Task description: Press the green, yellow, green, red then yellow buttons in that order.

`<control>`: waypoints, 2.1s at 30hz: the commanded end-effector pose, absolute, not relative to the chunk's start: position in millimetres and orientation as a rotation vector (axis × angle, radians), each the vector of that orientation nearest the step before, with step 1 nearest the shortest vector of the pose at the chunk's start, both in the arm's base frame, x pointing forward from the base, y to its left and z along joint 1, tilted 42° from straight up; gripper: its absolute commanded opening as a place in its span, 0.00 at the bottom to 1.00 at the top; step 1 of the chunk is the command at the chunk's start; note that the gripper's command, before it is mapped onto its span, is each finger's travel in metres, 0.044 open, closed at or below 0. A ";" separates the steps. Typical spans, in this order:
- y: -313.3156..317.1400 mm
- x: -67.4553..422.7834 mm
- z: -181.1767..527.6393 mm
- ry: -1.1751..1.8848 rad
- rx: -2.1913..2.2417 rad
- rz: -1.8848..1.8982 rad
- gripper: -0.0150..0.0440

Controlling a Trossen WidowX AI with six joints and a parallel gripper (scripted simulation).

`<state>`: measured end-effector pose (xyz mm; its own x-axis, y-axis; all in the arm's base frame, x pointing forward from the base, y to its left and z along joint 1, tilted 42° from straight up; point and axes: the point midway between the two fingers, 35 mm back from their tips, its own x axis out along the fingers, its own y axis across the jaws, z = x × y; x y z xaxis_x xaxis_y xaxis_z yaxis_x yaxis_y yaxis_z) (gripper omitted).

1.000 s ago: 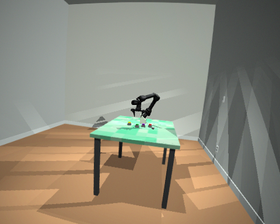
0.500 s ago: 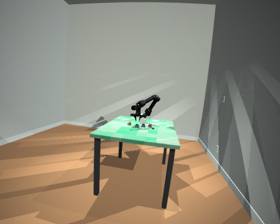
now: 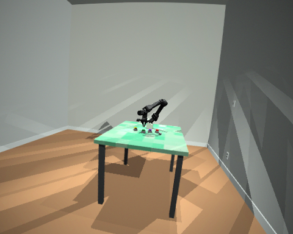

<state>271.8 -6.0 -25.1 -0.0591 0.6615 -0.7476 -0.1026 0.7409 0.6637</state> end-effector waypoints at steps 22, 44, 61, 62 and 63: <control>17.4 268.6 -49.9 1.515 0.486 0.663 0.29; -5.6 270.8 -24.6 1.516 0.485 0.662 0.29; -57.0 272.2 13.8 1.518 0.481 0.656 0.29; -69.2 268.3 4.8 1.518 0.479 0.652 0.29; -84.1 262.4 -6.6 1.519 0.477 0.648 0.29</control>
<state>273.1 -52.3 14.0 -0.0596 0.6607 -0.7483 -0.1020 0.7417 0.6630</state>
